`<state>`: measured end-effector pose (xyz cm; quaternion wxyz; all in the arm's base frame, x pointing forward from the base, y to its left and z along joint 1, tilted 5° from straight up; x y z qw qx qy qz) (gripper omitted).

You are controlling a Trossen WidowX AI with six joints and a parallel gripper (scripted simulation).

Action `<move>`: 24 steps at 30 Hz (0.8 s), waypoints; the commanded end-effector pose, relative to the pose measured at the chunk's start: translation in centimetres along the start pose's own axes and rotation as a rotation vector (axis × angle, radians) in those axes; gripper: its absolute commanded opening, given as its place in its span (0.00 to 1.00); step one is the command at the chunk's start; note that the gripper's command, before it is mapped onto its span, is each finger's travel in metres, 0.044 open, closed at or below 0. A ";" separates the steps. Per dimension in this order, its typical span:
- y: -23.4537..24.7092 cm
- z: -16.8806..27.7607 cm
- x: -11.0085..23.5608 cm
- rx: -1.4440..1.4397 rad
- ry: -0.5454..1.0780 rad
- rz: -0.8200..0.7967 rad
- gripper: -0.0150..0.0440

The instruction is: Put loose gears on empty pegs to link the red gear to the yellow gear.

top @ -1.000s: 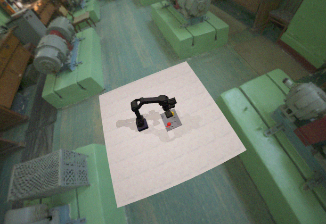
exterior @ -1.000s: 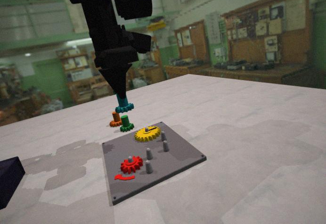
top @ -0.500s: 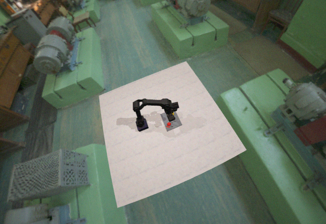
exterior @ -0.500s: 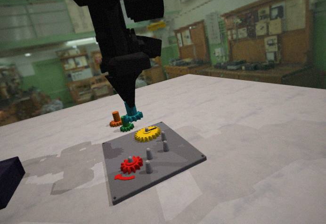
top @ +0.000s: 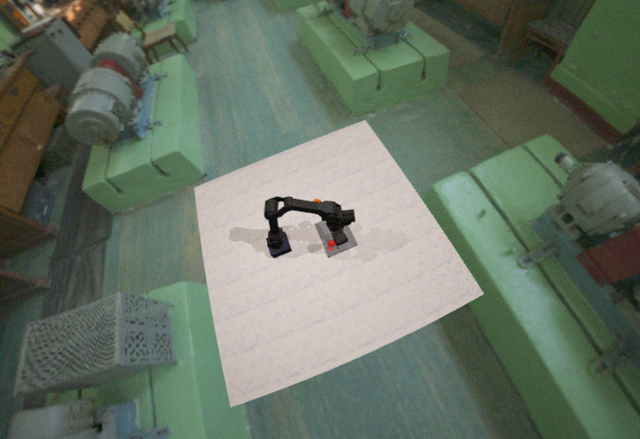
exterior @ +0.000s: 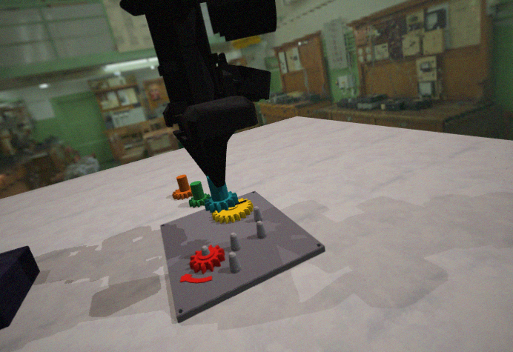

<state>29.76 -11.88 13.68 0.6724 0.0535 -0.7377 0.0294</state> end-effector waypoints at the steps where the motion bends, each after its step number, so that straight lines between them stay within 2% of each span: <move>1: -0.9 0.1 -0.6 0.005 0.000 -0.008 0.25; 24: -1.2 0.1 -0.4 0.006 -0.001 -0.008 0.25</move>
Point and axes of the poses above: the point midway between the two fingers, 35 mm back from their tips, its own x axis back along the fingers, its own y axis across the jaws, z = x × y, the point moved 4 cm from there along x, back along the fingers, and after that the axes turned 10 degrees about x, right-handed, at the moved point
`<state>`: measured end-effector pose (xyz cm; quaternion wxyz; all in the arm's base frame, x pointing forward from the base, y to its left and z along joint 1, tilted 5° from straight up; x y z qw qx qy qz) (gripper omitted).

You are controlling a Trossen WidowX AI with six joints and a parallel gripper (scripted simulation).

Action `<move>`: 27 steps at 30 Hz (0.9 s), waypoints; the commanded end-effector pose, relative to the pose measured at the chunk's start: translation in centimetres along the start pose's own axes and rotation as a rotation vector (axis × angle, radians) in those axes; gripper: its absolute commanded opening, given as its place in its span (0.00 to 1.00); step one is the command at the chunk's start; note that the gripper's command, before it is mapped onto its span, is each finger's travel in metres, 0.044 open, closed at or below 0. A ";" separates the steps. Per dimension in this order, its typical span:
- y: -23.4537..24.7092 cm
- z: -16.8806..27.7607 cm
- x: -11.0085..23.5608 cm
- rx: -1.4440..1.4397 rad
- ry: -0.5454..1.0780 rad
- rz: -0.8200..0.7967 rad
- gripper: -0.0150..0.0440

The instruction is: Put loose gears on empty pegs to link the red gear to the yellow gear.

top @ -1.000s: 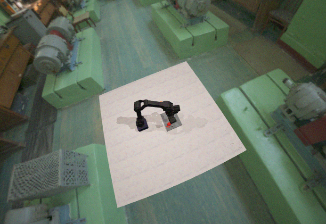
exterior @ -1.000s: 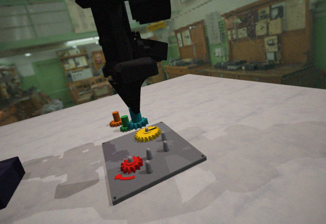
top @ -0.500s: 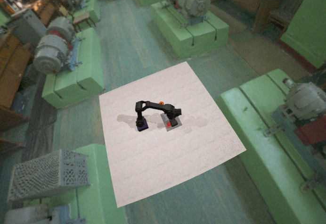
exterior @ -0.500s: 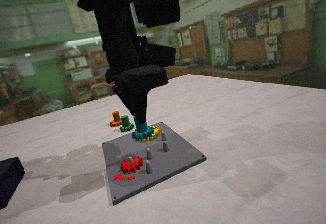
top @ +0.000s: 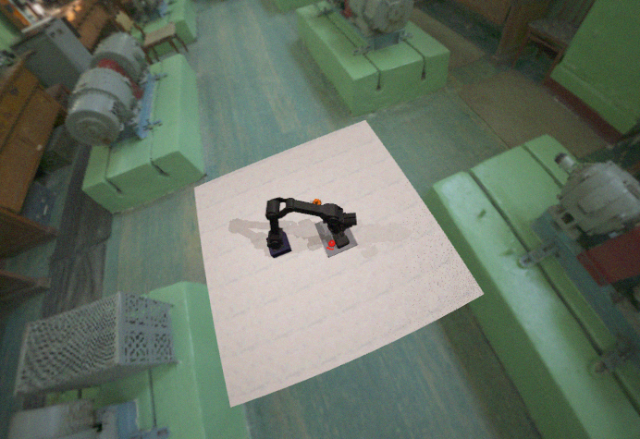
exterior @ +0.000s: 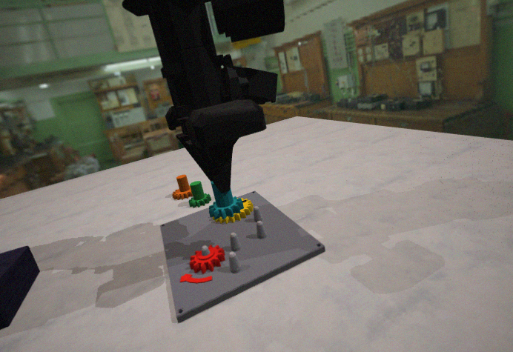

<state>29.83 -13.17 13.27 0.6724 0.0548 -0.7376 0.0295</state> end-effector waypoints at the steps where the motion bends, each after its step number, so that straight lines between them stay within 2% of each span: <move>1: 0.0 0.0 0.0 0.004 -0.001 -0.006 0.25; 16: 0.1 0.0 -1.8 0.224 -0.002 -0.006 0.25; 27: 0.1 -0.1 -3.2 0.111 -0.002 -0.006 0.25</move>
Point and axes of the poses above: the point midway between the two fingers, 35 mm back from their tips, its own x axis back along the fingers, its own y axis across the jaws, z = x × y, the point moved 4 cm from there along x, back along the fingers, and after that the axes turned 10 degrees about x, right-handed, at the moved point
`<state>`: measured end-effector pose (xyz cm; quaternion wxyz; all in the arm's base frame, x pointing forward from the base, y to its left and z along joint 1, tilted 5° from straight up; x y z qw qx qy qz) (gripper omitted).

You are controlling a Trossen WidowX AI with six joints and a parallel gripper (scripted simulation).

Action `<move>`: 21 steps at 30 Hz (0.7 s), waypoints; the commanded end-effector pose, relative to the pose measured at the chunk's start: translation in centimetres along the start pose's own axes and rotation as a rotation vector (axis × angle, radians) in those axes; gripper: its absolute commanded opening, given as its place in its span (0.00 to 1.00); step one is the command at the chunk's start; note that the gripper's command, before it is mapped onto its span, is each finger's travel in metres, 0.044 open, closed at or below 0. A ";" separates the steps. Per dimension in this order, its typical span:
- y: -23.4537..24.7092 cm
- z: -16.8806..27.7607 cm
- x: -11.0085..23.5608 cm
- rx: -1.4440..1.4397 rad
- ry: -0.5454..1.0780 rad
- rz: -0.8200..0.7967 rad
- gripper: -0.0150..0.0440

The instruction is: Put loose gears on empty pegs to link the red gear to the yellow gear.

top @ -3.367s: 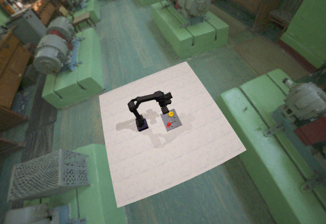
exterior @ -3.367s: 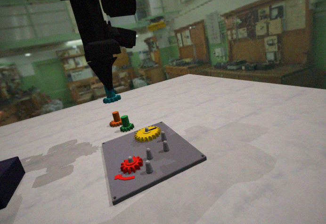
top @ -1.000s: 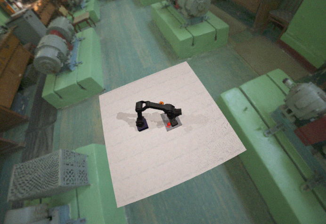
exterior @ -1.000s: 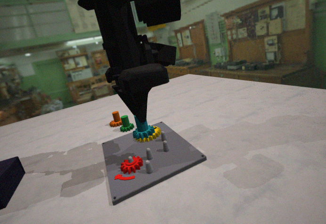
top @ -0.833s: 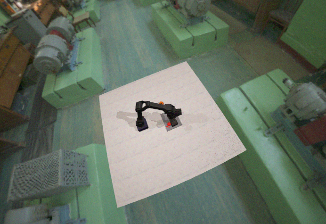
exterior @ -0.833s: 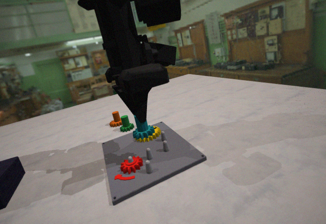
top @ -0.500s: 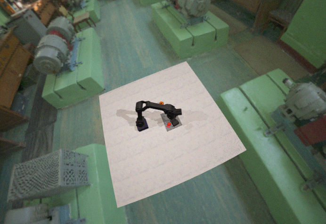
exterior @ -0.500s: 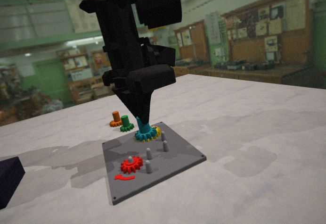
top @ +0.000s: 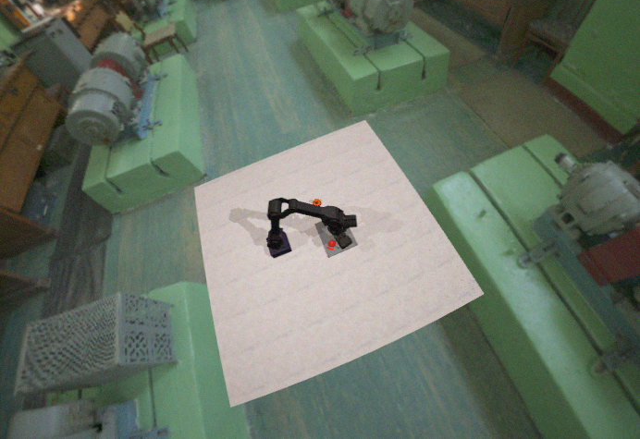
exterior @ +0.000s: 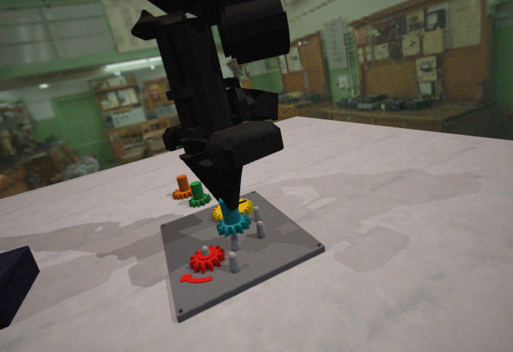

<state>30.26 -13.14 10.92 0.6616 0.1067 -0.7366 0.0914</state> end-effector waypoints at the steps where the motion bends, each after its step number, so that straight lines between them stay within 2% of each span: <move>1: 0.2 0.1 -1.0 -0.078 0.008 -0.014 0.25; 14: 0.2 0.2 -2.1 -0.388 0.011 -0.012 0.25; 21: 0.2 0.2 -2.1 -0.328 0.010 -0.013 0.25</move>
Point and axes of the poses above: the point midway between the two fingers, 35 mm back from their tips, its own x axis back along the fingers, its own y axis across the jaws, z = x × y, the point moved 4 cm from there along x, back along the fingers, and after that the axes turned 10 degrees about x, right-handed, at the moved point
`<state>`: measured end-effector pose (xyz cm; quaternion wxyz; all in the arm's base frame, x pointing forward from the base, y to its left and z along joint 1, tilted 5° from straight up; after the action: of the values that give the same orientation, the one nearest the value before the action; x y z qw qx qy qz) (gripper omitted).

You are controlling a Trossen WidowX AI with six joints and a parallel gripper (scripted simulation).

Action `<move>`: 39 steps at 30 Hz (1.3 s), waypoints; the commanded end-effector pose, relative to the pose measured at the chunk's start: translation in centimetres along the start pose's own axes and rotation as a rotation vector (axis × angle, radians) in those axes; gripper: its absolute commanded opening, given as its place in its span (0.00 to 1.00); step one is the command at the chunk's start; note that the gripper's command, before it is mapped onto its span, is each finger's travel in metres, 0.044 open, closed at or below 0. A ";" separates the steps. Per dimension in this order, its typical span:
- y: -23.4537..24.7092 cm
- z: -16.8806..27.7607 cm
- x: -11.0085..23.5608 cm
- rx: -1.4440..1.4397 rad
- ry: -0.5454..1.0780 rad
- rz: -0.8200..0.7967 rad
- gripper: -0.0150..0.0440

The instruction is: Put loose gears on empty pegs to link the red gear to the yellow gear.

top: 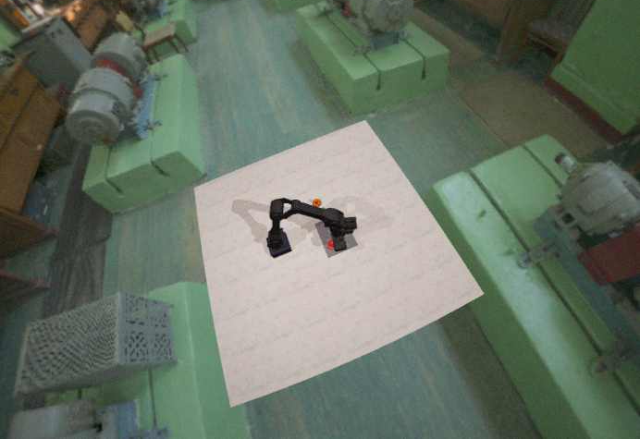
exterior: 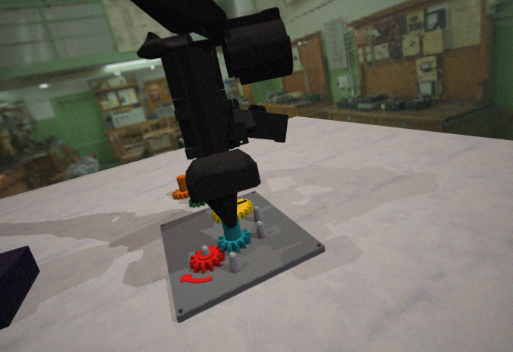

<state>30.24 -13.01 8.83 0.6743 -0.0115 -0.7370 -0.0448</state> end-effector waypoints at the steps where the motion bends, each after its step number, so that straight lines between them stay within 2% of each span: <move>1: 0.1 0.0 -0.1 0.054 0.000 -0.004 0.25; 17: 0.1 0.0 -0.3 0.457 -0.001 -0.004 0.25; 25: 0.1 0.0 -0.4 0.361 0.000 -0.004 0.25; 39: 0.0 0.0 -0.5 -0.014 0.000 -0.004 0.25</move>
<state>30.29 -12.94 8.48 0.6738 0.0101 -0.7385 -0.0216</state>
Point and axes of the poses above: the point midway between the two fingers, 35 mm back from their tips, its own x axis back along the fingers, its own y axis across the jaws, z = x × y, the point moved 4 cm from there along x, back along the fingers, and after that the axes turned 10 degrees about x, right-handed, at the moved point
